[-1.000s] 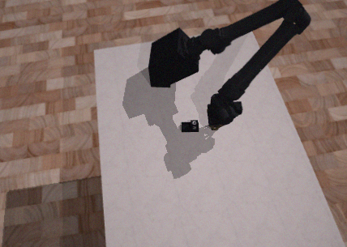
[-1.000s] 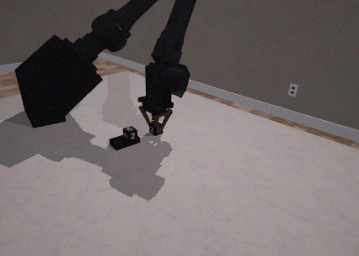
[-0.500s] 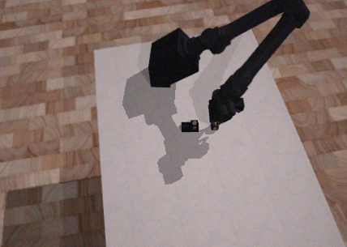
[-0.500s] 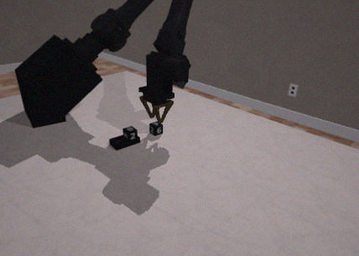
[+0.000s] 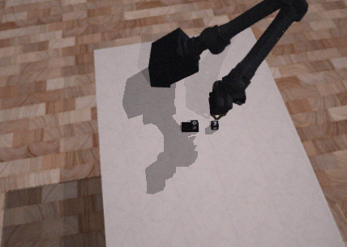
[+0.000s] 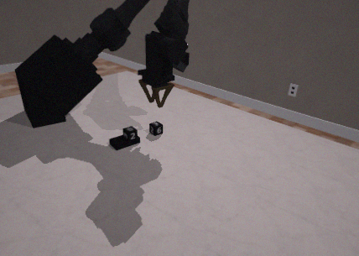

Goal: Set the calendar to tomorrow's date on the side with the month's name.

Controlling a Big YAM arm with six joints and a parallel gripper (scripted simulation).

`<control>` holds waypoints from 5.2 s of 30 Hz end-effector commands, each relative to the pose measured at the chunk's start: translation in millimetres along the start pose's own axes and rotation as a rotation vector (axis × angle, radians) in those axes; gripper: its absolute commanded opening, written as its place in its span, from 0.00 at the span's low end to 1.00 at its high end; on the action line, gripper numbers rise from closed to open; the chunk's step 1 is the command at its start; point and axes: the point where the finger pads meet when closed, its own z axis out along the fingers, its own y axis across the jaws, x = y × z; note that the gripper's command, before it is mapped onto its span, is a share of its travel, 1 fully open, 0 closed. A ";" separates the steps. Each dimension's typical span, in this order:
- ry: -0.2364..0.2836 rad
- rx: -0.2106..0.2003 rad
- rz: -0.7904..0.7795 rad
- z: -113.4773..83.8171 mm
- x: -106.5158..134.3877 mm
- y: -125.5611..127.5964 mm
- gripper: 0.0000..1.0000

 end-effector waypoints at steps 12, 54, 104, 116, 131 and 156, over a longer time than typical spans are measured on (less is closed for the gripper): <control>-0.002 0.026 -0.036 -9.6 2.1 -6.1 1.00; -0.005 0.000 -0.027 5.3 -4.6 -3.7 0.47; -0.002 -0.003 -0.023 40.0 -0.3 -0.5 0.47; -0.001 -0.006 -0.020 54.5 0.4 1.7 0.47; -0.003 -0.001 -0.025 60.9 -1.7 -1.1 0.47; -0.002 -0.005 -0.020 61.3 -1.2 0.1 0.47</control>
